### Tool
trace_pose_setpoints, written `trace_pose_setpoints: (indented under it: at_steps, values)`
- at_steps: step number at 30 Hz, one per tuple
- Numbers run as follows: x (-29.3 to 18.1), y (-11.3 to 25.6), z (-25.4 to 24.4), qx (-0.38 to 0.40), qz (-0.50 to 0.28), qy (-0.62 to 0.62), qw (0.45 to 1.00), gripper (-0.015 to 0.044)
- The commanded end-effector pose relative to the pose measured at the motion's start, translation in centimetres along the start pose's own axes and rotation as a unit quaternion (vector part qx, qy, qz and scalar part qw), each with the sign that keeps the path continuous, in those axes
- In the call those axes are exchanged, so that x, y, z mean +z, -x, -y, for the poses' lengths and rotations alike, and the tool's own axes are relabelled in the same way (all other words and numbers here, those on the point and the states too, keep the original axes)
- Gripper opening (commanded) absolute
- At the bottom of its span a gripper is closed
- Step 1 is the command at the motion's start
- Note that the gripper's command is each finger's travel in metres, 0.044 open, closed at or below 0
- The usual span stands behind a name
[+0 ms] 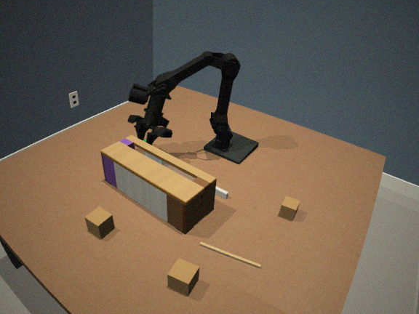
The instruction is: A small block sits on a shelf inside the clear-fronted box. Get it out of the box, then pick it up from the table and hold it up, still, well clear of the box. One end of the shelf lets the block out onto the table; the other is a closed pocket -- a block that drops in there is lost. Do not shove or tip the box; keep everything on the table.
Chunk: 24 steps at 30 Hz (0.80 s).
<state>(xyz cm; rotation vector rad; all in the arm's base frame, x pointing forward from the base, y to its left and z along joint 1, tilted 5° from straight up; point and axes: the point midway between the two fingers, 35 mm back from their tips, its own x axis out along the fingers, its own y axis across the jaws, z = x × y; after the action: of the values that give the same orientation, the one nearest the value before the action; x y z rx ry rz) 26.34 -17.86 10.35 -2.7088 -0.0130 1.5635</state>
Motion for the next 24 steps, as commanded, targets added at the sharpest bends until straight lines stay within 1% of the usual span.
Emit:
trace_pose_setpoints:
  at_steps: [1, 13, 24]
  values:
    - [-0.2, 0.8, 0.2, 0.004, 0.002, -0.009, 1.000, 0.0000]
    - [-0.9, 5.9, 2.3, 0.057, -0.006, -0.112, 0.992, 0.0000]
    - [-0.5, 10.5, 4.6, 0.102, -0.030, -0.210, 0.972, 0.0000]
